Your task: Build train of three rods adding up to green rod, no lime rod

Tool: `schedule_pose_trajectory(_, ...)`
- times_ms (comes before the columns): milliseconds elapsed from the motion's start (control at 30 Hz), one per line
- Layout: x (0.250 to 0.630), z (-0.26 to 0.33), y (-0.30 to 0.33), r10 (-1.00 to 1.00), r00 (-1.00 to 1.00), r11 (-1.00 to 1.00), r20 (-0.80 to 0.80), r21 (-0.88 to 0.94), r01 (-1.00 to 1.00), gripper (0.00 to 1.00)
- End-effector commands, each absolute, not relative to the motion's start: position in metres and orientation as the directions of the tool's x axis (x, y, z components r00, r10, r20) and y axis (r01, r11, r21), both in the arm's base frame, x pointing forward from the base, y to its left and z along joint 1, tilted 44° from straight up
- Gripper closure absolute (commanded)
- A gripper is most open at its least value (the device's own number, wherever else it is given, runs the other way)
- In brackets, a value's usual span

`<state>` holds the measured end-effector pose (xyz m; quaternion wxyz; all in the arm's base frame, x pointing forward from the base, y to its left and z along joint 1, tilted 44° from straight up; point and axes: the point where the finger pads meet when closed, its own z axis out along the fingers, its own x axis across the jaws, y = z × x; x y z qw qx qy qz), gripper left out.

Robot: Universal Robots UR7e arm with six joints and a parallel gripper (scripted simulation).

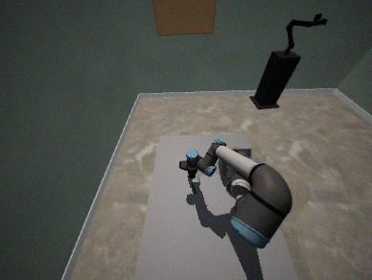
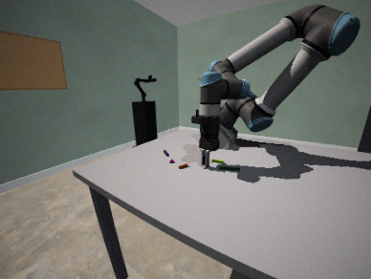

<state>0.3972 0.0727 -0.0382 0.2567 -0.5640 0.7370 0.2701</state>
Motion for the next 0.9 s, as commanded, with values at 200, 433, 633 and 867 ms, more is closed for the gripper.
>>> schedule_pose_trajectory(200, 0.3975, -0.0381, 0.0723, -0.693, -0.232, 0.219, -0.683, 0.108, -0.970, 0.76)
schedule_pose_trajectory(433, 0.3975, -0.0381, 0.0723, -0.693, -0.232, 0.219, -0.683, 0.108, -0.970, 0.76)
schedule_pose_trajectory(633, 0.3976, -0.0384, 0.0726, -0.693, -0.232, 0.219, -0.683, 0.108, -0.970, 0.76)
schedule_pose_trajectory(867, 0.3978, -0.0405, 0.0746, -0.693, -0.232, 0.219, -0.683, 0.108, -0.970, 0.76)
